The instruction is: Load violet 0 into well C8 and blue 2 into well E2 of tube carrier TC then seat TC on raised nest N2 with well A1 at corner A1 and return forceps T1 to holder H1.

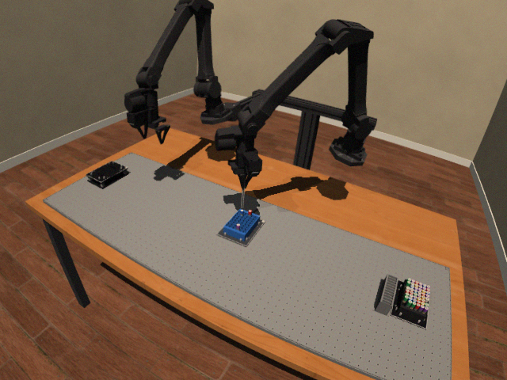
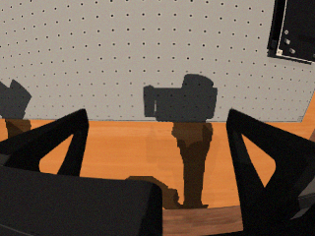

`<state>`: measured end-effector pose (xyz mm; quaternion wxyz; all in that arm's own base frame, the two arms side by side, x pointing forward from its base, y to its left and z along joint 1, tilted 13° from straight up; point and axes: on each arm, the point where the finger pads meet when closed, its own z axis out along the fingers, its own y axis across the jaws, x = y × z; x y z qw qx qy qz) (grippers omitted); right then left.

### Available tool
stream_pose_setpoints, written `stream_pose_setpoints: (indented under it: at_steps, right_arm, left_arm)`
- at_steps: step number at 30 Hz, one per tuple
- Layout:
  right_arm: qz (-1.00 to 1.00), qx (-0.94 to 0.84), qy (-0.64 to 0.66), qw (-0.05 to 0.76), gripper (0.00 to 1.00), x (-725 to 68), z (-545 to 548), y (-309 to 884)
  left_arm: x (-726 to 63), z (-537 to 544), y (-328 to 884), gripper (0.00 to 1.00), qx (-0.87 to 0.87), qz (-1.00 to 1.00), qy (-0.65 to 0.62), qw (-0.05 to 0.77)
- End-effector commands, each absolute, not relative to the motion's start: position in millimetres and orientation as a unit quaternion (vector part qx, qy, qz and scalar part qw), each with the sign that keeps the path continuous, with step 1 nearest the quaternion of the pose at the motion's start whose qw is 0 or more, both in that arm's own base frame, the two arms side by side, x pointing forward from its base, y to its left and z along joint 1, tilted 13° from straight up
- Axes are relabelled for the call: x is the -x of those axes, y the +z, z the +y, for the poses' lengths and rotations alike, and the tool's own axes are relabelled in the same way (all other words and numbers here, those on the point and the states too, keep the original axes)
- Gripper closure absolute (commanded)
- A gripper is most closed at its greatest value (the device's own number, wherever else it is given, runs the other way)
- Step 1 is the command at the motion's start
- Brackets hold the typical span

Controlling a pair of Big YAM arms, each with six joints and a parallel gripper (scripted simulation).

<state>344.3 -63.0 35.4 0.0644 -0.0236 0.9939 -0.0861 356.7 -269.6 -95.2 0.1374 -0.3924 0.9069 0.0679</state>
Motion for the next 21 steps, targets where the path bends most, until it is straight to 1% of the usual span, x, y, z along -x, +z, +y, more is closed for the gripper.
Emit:
stream_pose_setpoints:
  at_steps: [1, 9, 21]
  right_arm:
    - [0.990, 0.011, -0.091, 0.104, 0.00, -375, -68, 60]
    - [0.990, 0.011, -0.091, 0.104, 0.00, -375, -68, 60]
    - [0.990, 0.011, -0.091, 0.104, 0.00, -375, -68, 60]
  left_arm:
    - [-361, -280, -89, 0.93, 0.394, 0.907, 0.057, 0.140]
    - [-362, -271, -87, 0.93, 0.380, 0.912, 0.057, 0.139]
    - [-370, -251, -81, 0.93, 0.234, 0.960, 0.073, 0.134]
